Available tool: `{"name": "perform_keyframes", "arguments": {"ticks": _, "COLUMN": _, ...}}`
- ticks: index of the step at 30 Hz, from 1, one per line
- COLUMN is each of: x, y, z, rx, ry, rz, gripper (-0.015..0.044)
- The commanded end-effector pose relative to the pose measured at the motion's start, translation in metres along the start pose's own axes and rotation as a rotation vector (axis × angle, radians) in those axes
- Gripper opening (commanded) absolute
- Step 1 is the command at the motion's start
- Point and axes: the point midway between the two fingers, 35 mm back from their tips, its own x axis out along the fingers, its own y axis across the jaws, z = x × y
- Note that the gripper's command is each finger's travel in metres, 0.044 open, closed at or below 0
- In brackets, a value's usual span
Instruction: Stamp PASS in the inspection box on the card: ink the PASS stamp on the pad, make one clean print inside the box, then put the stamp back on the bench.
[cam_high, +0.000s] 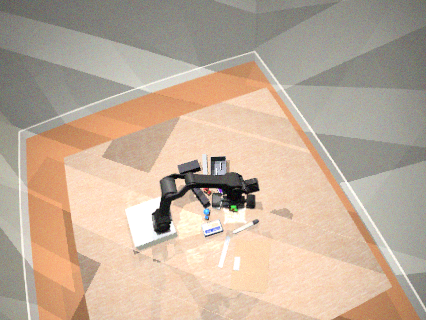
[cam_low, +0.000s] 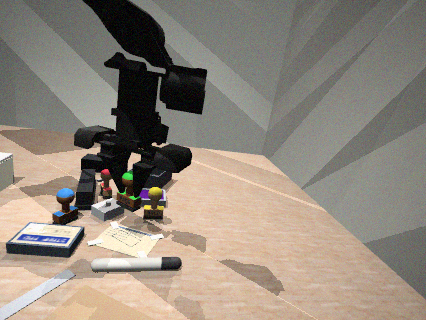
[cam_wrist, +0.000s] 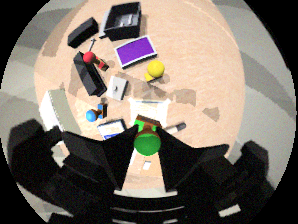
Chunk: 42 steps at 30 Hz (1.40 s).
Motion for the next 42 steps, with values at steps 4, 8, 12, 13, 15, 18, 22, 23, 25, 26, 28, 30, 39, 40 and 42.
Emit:
{"name": "perform_keyframes", "arguments": {"ticks": 4, "x": 0.001, "y": -0.001, "z": -0.001, "rx": -0.014, "ry": -0.006, "rz": -0.009, "gripper": 0.0}}
{"name": "perform_keyframes", "arguments": {"ticks": 8, "x": 0.004, "y": -0.001, "z": -0.001, "rx": -0.014, "ry": -0.006, "rz": -0.009, "gripper": 0.0}}
{"name": "perform_keyframes", "arguments": {"ticks": 12, "x": 0.007, "y": -0.001, "z": -0.001, "rx": -0.014, "ry": -0.006, "rz": -0.009, "gripper": 0.0}}
{"name": "perform_keyframes", "arguments": {"ticks": 13, "x": 0.007, "y": -0.001, "z": -0.001, "rx": -0.014, "ry": -0.006, "rz": -0.009, "gripper": 0.0}}
{"name": "perform_keyframes", "arguments": {"ticks": 15, "x": 0.009, "y": -0.001, "z": -0.001, "rx": -0.014, "ry": -0.006, "rz": -0.009, "gripper": 0.0}}
{"name": "perform_keyframes", "arguments": {"ticks": 18, "x": 0.011, "y": -0.001, "z": 0.0, "rx": -0.014, "ry": -0.006, "rz": -0.009, "gripper": 0.0}}
{"name": "perform_keyframes", "arguments": {"ticks": 22, "x": 0.013, "y": -0.002, "z": 0.0, "rx": -0.014, "ry": -0.006, "rz": -0.009, "gripper": 0.0}}
{"name": "perform_keyframes", "arguments": {"ticks": 23, "x": 0.014, "y": -0.002, "z": 0.0, "rx": -0.014, "ry": -0.006, "rz": -0.009, "gripper": 0.0}}
{"name": "perform_keyframes", "arguments": {"ticks": 25, "x": 0.015, "y": -0.002, "z": 0.0, "rx": -0.014, "ry": -0.006, "rz": -0.009, "gripper": 0.0}}
{"name": "perform_keyframes", "arguments": {"ticks": 26, "x": 0.016, "y": -0.002, "z": 0.0, "rx": -0.014, "ry": -0.006, "rz": -0.009, "gripper": 0.0}}
{"name": "perform_keyframes", "arguments": {"ticks": 28, "x": 0.017, "y": -0.002, "z": 0.0, "rx": -0.014, "ry": -0.006, "rz": -0.009, "gripper": 0.0}}
{"name": "perform_keyframes", "arguments": {"ticks": 30, "x": 0.019, "y": -0.002, "z": 0.0, "rx": -0.014, "ry": -0.006, "rz": -0.009, "gripper": 0.0}}
{"name": "perform_keyframes", "arguments": {"ticks": 39, "x": 0.025, "y": -0.002, "z": 0.0, "rx": -0.014, "ry": -0.006, "rz": -0.009, "gripper": 0.0}}
{"name": "perform_keyframes", "arguments": {"ticks": 40, "x": 0.026, "y": -0.002, "z": 0.0, "rx": -0.014, "ry": -0.006, "rz": -0.009, "gripper": 0.0}}
{"name": "perform_keyframes", "arguments": {"ticks": 42, "x": 0.027, "y": -0.002, "z": 0.0, "rx": -0.014, "ry": -0.006, "rz": -0.009, "gripper": 0.0}}
